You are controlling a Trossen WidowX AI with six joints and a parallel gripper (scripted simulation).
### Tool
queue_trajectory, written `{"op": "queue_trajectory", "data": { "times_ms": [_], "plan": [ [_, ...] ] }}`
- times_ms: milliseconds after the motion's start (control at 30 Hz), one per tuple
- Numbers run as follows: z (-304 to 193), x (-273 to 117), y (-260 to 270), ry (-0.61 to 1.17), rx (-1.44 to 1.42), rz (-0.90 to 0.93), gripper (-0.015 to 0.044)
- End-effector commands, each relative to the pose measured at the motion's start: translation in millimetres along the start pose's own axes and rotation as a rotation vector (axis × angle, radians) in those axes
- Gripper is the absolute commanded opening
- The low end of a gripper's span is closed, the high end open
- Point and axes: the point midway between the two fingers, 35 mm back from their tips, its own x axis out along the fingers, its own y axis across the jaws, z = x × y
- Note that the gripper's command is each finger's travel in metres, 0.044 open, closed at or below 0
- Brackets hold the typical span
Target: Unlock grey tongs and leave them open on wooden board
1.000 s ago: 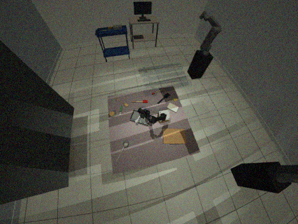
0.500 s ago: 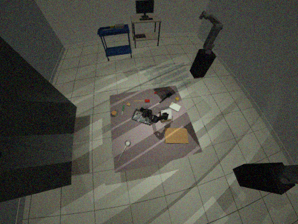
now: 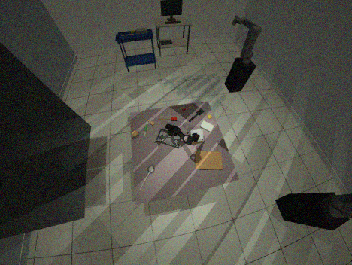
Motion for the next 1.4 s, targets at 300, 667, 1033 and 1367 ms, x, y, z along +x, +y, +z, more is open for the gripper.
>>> {"op": "queue_trajectory", "data": {
  "times_ms": [300,667,1033,1367],
  "plan": [
    [-2,2,2,0.01,-0.006,0.073,-0.015],
    [-3,5,5,0.025,-0.013,0.24,-0.015],
    [-1,2,9,0.018,-0.012,0.404,-0.015],
    [3,-4,12,-0.001,-0.004,0.528,-0.015]
  ]
}}
